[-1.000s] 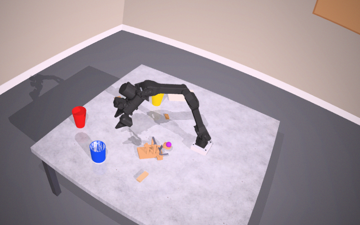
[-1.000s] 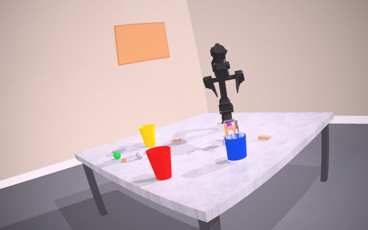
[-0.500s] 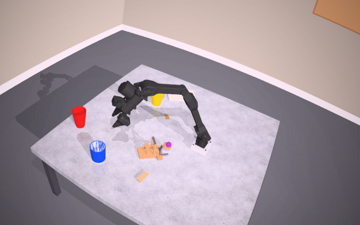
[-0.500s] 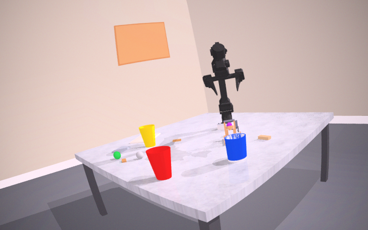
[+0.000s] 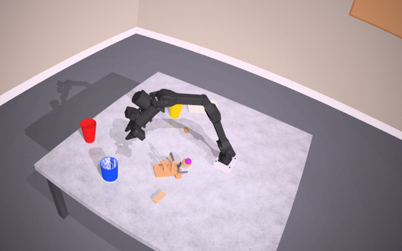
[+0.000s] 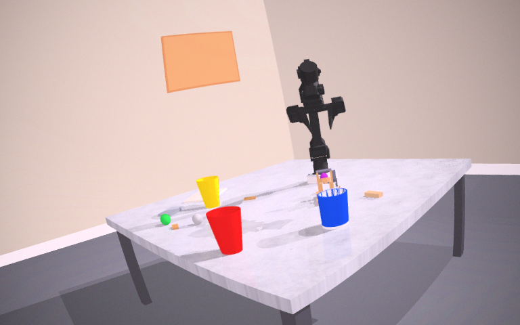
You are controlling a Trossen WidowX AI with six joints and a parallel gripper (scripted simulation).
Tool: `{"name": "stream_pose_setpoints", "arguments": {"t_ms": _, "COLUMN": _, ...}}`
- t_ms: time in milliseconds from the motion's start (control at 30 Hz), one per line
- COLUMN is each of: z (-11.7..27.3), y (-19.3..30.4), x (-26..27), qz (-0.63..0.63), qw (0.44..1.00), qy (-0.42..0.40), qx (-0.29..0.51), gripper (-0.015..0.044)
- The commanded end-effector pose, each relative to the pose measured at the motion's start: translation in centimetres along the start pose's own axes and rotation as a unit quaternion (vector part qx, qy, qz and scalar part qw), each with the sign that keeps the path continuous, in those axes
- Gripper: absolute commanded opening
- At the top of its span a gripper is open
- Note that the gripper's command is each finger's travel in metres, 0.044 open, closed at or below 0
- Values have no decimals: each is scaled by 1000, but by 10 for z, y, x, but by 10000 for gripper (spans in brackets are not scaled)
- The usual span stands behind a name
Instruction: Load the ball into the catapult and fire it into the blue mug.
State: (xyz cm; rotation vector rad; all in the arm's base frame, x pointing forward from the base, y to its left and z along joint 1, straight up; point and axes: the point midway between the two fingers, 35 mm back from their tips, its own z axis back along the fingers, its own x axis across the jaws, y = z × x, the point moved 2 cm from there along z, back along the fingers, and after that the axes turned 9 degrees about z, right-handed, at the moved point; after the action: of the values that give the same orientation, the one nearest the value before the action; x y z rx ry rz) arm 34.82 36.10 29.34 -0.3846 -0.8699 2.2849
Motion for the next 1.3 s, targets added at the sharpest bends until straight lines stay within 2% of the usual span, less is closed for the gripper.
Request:
{"name": "stream_pose_setpoints", "arguments": {"t_ms": 0, "z": 1, "y": -1, "x": 0, "qz": -2, "qw": 1000, "qy": 2, "qx": -3, "gripper": 177}}
{"name": "stream_pose_setpoints", "arguments": {"t_ms": 233, "z": 1, "y": -1, "x": 0, "qz": -2, "qw": 1000, "qy": 2, "qx": -3, "gripper": 0}}
{"name": "stream_pose_setpoints", "arguments": {"t_ms": 633, "z": 0, "y": 2, "x": 2, "qz": 4, "qw": 1000, "qy": 2, "qx": 4, "gripper": 0}}
{"name": "stream_pose_setpoints", "arguments": {"t_ms": 1267, "z": -9, "y": 98, "x": 68, "qz": 211, "qw": 962, "qy": 2, "qx": 174, "gripper": 0}}
